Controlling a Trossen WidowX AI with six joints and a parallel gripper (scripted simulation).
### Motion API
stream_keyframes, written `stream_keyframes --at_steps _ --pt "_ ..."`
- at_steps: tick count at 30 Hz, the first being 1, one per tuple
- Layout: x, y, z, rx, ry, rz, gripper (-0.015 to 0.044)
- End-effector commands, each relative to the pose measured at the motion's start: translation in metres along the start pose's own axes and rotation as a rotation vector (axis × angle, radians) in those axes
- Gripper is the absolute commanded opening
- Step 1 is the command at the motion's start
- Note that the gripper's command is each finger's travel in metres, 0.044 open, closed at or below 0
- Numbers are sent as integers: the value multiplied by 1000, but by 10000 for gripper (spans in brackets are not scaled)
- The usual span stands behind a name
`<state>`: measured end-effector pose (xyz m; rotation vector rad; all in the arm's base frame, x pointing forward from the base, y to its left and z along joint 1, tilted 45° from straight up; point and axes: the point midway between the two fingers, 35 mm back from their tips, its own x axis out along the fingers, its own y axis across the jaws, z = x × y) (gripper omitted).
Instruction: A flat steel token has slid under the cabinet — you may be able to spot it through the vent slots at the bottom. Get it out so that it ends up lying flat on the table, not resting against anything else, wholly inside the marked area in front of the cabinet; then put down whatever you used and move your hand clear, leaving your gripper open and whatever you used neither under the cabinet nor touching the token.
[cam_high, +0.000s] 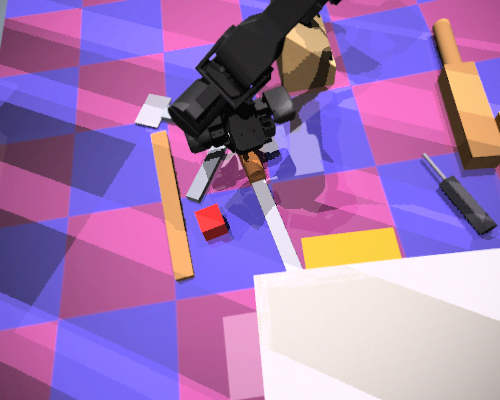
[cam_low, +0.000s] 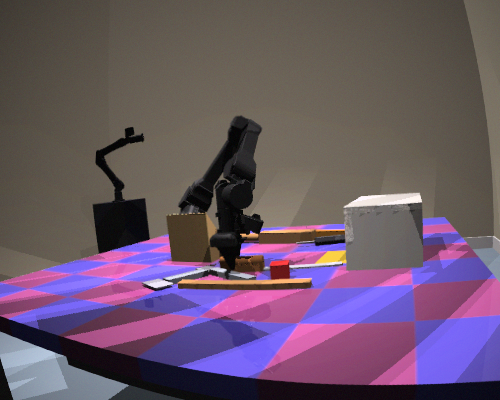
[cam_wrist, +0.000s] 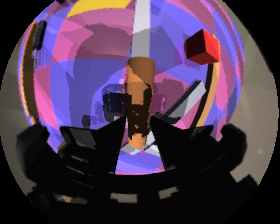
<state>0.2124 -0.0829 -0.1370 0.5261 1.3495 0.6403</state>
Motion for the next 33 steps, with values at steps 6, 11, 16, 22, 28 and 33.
stream_keyframes --at_steps 6,11,16,22,28,33 --pt "1 0 0 -3 -1 -6 270" --pt "1 0 0 -3 -1 -6 270" --pt "3 0 -1 -1 -1 -6 270" --pt "2 -1 0 -9 -4 -9 191" --pt "2 -1 0 -9 -4 -9 131" --pt "2 -1 0 -9 -4 -9 78"
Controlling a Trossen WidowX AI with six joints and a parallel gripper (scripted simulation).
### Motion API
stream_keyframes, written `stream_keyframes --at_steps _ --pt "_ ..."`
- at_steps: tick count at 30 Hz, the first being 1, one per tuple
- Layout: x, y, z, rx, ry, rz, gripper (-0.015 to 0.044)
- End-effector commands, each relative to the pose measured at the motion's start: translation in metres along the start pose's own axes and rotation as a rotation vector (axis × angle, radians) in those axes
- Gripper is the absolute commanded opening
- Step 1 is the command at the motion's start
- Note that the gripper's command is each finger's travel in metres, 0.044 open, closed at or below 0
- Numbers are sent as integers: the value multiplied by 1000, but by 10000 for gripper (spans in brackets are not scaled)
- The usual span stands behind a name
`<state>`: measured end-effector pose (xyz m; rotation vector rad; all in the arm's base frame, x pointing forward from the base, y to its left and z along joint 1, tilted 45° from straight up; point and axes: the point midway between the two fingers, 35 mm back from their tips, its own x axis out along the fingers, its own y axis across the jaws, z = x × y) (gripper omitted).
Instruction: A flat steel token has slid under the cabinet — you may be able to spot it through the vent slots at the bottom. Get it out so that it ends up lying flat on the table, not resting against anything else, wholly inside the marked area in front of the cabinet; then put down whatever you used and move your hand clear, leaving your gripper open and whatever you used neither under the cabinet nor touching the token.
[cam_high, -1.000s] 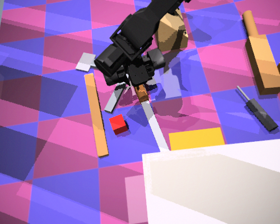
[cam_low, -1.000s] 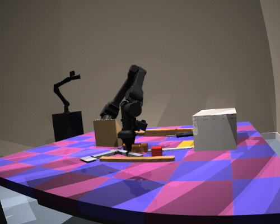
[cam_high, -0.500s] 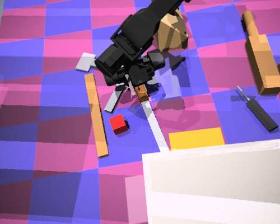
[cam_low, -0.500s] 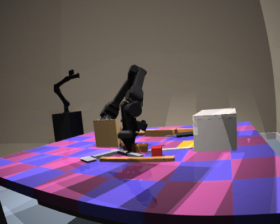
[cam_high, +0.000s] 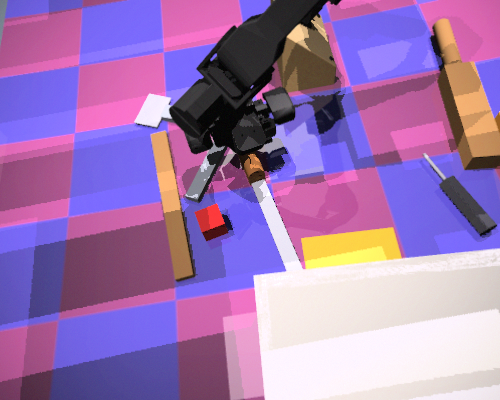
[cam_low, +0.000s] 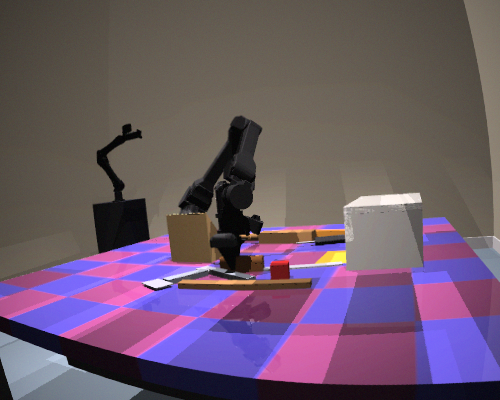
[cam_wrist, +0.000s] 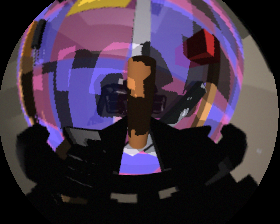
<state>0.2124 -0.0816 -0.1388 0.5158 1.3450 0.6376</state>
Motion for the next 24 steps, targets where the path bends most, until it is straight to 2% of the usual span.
stream_keyframes --at_steps 1,3,24 --pt "0 0 0 -2 0 -2 52" --pt "0 0 0 -2 0 -2 0" --pt "0 -1 29 -1 0 1 0"
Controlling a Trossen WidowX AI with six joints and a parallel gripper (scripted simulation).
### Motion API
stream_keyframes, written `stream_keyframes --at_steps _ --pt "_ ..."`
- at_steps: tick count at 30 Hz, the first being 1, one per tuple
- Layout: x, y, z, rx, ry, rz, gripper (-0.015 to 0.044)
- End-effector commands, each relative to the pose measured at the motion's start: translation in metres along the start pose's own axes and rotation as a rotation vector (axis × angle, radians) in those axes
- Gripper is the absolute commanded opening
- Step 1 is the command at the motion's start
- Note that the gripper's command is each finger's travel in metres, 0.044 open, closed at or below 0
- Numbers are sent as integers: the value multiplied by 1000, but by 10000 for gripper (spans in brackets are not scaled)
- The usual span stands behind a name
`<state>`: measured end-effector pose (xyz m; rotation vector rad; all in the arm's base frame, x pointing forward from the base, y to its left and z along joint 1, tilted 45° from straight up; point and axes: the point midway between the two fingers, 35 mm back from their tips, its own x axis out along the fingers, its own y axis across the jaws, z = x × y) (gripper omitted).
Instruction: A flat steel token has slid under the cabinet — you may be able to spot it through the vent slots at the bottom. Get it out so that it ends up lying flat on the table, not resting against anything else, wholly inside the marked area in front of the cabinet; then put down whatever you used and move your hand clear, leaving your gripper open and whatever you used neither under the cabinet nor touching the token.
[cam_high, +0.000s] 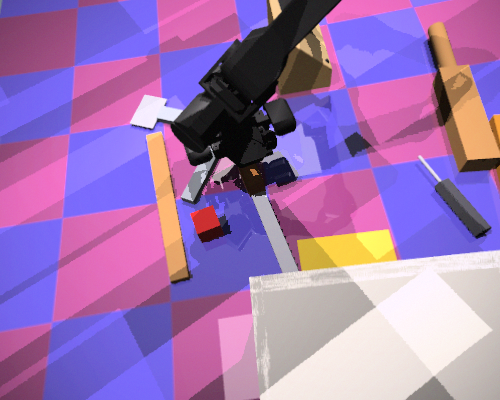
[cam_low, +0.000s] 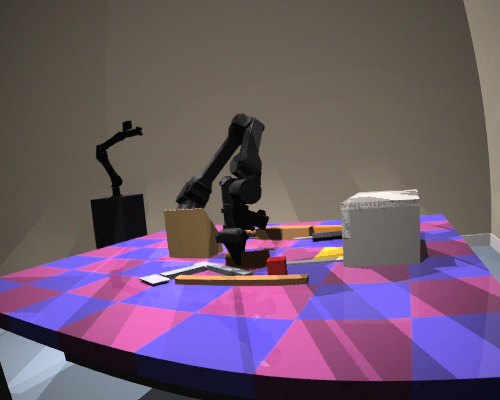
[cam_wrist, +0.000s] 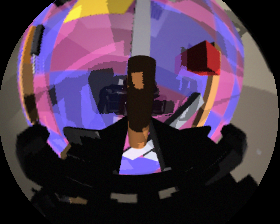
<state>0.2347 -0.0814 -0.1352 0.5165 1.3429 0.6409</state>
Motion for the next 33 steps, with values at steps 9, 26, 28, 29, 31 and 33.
stream_keyframes --at_steps 9,26,28,29,31,33 --pt "0 -1 21 1 1 -1 0" --pt "0 -1 46 0 0 0 0" --pt "0 -1 49 0 0 0 0" --pt "0 -1 50 0 0 0 0" --pt "0 -1 53 0 0 0 0" --pt "0 -1 56 0 0 0 0"
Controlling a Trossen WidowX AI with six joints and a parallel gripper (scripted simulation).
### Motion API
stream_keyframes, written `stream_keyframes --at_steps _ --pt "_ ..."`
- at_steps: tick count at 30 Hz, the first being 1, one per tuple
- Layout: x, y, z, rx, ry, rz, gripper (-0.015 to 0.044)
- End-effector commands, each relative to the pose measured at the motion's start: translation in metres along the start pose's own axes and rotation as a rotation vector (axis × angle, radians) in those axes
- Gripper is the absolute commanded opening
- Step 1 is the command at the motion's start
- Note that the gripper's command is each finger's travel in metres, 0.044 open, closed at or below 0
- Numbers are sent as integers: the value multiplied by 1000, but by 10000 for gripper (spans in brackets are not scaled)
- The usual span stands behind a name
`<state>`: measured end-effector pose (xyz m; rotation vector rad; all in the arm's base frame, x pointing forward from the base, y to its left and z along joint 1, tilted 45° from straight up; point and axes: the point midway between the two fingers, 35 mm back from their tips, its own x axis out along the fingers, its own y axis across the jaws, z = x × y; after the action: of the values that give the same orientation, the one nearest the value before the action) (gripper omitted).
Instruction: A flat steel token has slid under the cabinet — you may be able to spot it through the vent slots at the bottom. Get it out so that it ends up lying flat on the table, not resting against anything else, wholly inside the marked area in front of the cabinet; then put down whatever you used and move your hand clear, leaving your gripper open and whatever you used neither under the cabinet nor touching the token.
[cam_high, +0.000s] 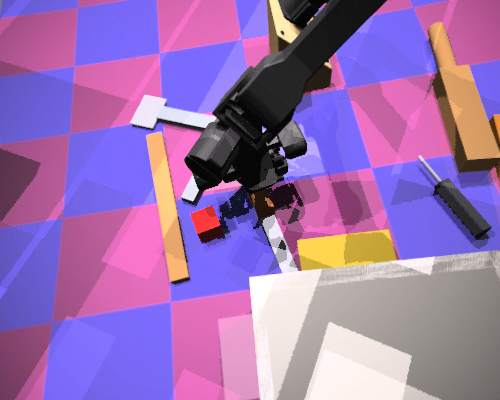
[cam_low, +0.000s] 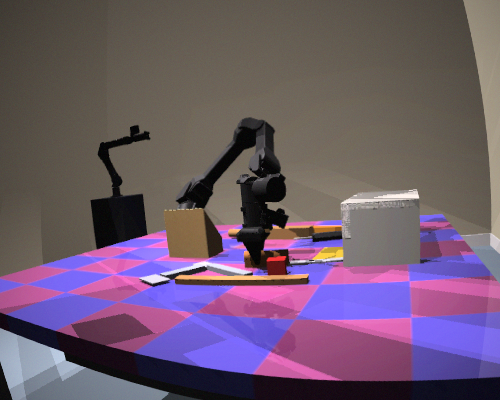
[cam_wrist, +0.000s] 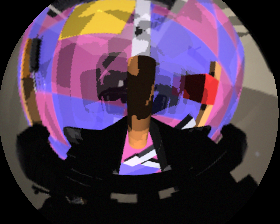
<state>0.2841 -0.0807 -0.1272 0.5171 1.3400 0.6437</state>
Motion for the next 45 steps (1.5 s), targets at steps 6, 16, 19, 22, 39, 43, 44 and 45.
stream_keyframes --at_steps 6,16,19,22,39,43,44,45 --pt "0 -1 14 2 1 -2 0" --pt "0 -1 27 1 1 -2 0" --pt "0 -1 30 1 0 -2 0" --pt "0 -1 34 1 0 -2 0" --pt "-1 -1 55 0 -1 -2 0" --pt "-1 -1 59 0 -1 -2 0" --pt "-1 -1 60 0 -1 -2 0" --pt "-1 -1 61 0 -1 -2 0"
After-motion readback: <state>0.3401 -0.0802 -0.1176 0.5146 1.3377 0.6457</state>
